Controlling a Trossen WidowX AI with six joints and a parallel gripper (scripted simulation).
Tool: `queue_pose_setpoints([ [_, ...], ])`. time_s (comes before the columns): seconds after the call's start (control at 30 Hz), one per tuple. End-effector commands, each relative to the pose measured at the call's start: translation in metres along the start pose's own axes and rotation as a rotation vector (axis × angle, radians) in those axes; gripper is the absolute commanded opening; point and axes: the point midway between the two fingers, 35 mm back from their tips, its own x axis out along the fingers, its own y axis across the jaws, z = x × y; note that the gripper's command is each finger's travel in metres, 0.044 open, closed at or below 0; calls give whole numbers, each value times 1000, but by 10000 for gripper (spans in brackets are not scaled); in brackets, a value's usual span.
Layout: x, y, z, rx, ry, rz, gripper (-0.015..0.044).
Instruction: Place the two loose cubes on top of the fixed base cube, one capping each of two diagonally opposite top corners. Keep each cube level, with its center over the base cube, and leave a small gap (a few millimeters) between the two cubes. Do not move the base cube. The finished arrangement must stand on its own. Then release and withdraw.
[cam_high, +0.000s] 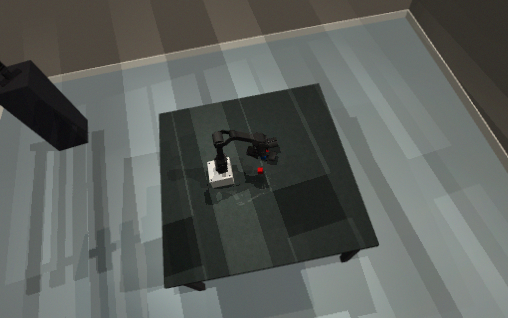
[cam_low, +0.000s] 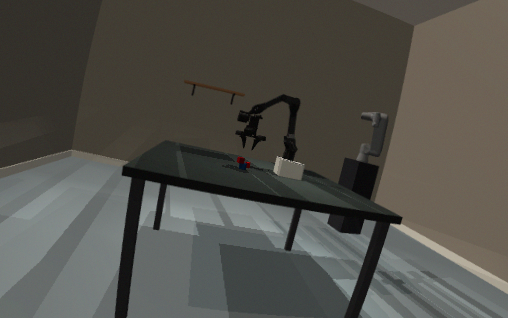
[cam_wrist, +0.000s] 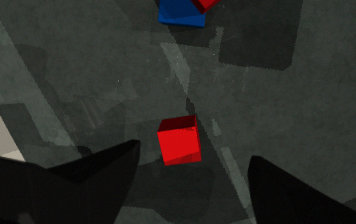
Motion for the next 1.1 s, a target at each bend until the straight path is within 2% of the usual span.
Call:
queue_pose_setpoints([
  [0.0, -8, 9, -36, -296, 11, 2, 265],
  [0.43, -7, 9, -36, -302, 11, 2, 265],
  [0.67, 52, 9, -37, -302, 11, 3, 265],
  [1.07, 69, 9, -38, -302, 12, 3, 265],
])
